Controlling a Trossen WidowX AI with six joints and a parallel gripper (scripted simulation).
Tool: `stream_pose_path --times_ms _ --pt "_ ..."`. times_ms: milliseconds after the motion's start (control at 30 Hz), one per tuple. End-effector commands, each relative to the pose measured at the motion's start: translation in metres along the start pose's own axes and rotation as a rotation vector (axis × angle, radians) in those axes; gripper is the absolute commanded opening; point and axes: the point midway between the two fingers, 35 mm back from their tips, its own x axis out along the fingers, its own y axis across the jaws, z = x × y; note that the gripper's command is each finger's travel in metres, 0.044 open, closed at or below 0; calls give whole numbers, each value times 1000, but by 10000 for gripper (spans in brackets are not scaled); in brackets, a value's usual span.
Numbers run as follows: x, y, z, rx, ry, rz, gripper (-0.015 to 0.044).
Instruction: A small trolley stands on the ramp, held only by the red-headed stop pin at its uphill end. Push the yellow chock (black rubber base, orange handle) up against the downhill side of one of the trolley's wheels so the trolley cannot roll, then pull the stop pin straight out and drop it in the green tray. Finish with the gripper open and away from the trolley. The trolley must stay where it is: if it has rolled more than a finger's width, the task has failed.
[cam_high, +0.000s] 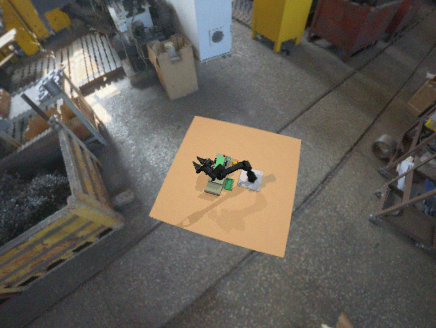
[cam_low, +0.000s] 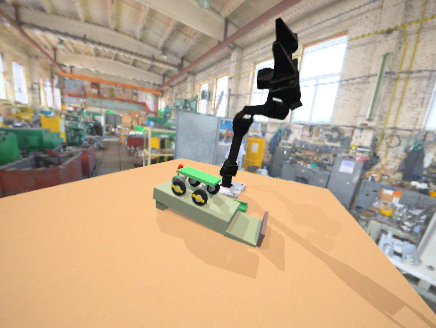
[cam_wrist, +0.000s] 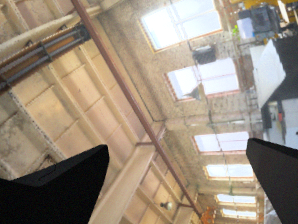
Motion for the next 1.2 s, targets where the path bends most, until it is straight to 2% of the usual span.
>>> stream_pose_path --times_ms 0,233,500,733,967,1167 --pt "1 -1 1 -13 0 -2 374" --pt "27 -33 32 -520 28 -85 190" --pt "49 -76 86 -1129 111 -226 190" --pt "55 -113 143 -1616 251 -374 190" --pt "48 -145 206 -2043 478 -532 190" --pt "29 -168 262 -2338 757 -656 190"
